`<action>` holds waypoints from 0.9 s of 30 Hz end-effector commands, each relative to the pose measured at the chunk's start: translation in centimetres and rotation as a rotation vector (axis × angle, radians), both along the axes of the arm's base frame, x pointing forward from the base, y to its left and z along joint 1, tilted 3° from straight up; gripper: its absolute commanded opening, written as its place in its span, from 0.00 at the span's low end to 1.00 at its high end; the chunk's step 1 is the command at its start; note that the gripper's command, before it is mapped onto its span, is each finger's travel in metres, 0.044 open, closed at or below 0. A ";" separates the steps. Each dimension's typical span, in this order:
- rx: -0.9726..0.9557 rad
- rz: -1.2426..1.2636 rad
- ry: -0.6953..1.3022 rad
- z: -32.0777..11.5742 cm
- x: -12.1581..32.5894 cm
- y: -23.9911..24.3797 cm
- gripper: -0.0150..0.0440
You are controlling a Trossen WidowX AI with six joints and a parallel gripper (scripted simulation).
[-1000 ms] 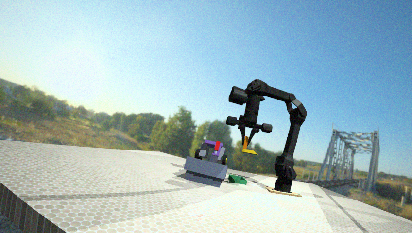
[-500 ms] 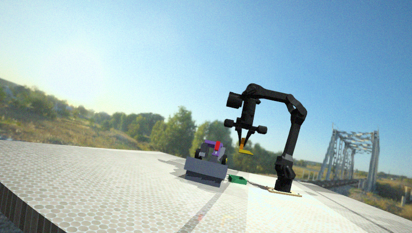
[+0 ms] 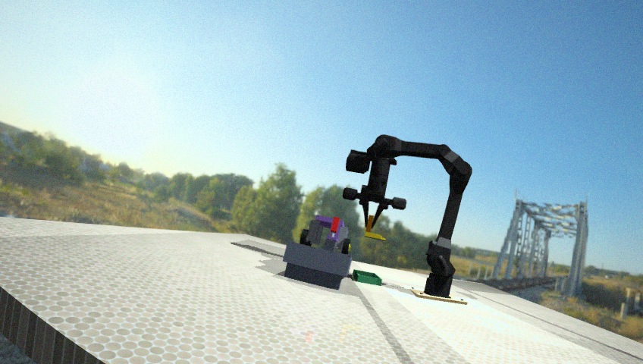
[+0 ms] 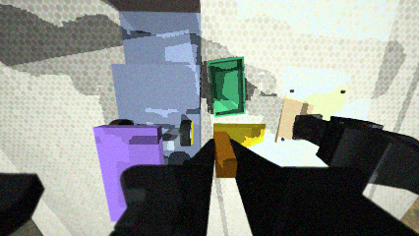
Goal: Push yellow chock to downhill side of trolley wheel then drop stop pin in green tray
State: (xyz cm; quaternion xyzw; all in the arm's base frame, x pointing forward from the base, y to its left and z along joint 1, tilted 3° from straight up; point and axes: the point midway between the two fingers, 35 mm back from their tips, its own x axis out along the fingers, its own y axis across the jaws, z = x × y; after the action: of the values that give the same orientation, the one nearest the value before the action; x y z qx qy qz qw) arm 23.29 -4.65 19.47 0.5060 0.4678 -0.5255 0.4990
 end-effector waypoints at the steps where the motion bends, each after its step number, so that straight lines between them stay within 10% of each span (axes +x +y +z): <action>1: -0.008 0.003 -0.004 0.0 0.3 -1.6 0.25; 27: 0.008 -0.252 -0.011 0.0 1.4 -8.2 0.25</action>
State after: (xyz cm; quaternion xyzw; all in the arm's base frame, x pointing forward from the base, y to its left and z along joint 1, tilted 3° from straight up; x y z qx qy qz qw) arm 24.55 -12.78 19.35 0.5421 0.4236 -0.5632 0.4577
